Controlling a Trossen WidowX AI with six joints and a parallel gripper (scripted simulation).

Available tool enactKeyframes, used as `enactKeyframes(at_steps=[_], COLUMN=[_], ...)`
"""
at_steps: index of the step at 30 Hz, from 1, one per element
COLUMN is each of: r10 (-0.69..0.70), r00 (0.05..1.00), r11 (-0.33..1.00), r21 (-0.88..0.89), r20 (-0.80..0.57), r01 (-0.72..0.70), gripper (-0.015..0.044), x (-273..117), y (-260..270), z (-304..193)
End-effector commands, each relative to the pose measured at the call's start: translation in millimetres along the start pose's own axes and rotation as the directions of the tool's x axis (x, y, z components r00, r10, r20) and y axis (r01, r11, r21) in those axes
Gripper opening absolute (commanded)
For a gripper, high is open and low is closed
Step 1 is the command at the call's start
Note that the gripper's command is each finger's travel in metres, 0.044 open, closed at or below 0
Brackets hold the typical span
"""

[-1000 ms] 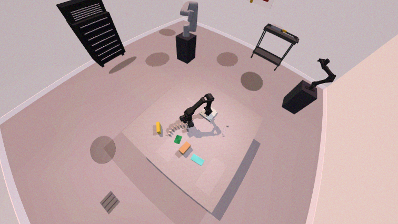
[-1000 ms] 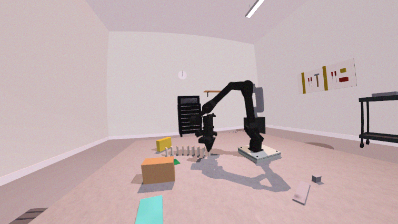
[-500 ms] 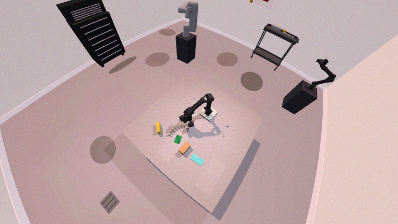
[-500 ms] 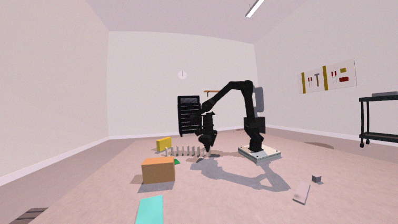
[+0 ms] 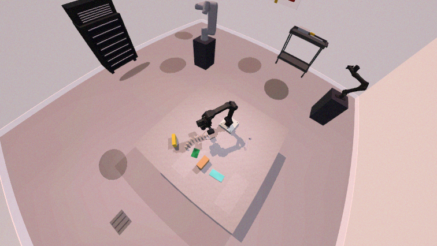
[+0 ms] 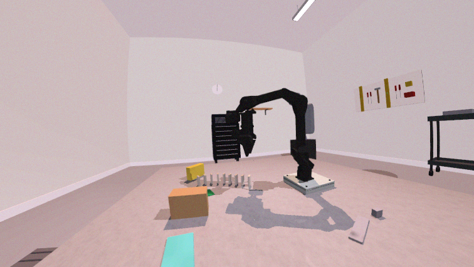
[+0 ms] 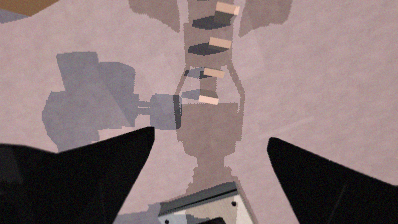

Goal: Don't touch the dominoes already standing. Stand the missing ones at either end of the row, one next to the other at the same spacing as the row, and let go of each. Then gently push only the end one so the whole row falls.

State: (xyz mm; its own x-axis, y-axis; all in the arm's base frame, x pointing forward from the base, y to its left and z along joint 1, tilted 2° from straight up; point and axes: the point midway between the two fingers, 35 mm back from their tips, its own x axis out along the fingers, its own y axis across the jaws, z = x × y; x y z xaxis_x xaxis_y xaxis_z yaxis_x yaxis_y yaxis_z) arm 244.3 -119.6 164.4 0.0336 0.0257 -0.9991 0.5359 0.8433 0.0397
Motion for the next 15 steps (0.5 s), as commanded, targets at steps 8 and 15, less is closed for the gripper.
enactKeyframes(at_steps=[8, 15], r10=[0.005, 0.004], r00=[1.0, 1.0], r11=[0.605, 0.112], r21=[-0.797, -0.994], r20=[-0.005, -0.005], r01=[-0.007, -0.006], gripper=[0.0125, 0.0], x=[36.3, 58.1], y=[3.4, 4.1], z=[-22.6, -37.2])
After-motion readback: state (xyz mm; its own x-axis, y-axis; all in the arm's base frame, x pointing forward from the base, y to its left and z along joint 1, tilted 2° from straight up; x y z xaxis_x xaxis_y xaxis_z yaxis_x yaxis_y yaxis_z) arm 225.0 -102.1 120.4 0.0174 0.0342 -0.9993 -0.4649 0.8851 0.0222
